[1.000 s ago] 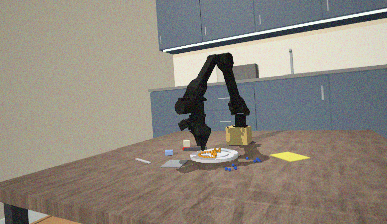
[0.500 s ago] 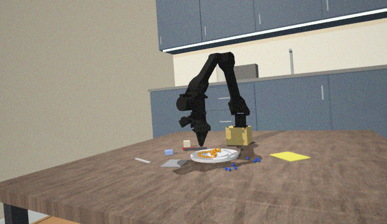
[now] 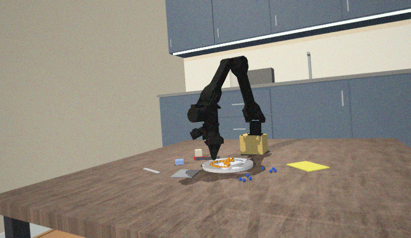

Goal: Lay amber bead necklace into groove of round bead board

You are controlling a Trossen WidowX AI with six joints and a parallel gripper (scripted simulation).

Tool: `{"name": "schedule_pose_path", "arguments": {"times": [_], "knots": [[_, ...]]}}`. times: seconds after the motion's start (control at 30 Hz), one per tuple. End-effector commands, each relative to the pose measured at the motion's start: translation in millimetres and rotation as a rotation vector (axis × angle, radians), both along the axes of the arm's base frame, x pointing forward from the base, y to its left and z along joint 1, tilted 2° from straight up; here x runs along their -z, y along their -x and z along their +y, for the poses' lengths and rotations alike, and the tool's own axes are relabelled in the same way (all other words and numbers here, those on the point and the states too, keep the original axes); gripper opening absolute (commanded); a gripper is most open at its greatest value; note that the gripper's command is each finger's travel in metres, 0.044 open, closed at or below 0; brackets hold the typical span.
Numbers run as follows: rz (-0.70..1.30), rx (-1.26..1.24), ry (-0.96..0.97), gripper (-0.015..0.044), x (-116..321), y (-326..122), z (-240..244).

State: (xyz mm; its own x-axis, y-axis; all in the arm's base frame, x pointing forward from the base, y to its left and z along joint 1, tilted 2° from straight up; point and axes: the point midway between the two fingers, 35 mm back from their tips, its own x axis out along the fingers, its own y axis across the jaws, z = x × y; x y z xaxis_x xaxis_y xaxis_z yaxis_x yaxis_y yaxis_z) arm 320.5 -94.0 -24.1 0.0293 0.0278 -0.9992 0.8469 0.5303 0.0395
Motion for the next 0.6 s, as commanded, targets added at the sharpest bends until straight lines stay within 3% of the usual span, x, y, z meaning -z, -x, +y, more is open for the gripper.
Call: {"name": "schedule_pose_path", "arguments": {"times": [0.0,0.3,0.47,0.57], "knots": [[0.012,0.004,-0.005,0.012,8.5,3.0,1.4],[0.015,0.005,-0.006,0.012,13.9,3.7,1.8],[0.01,0.002,-0.003,0.0,11.6,2.5,1.2],[0.01,0.002,-0.003,0.0,11.6,2.5,1.2]]}}
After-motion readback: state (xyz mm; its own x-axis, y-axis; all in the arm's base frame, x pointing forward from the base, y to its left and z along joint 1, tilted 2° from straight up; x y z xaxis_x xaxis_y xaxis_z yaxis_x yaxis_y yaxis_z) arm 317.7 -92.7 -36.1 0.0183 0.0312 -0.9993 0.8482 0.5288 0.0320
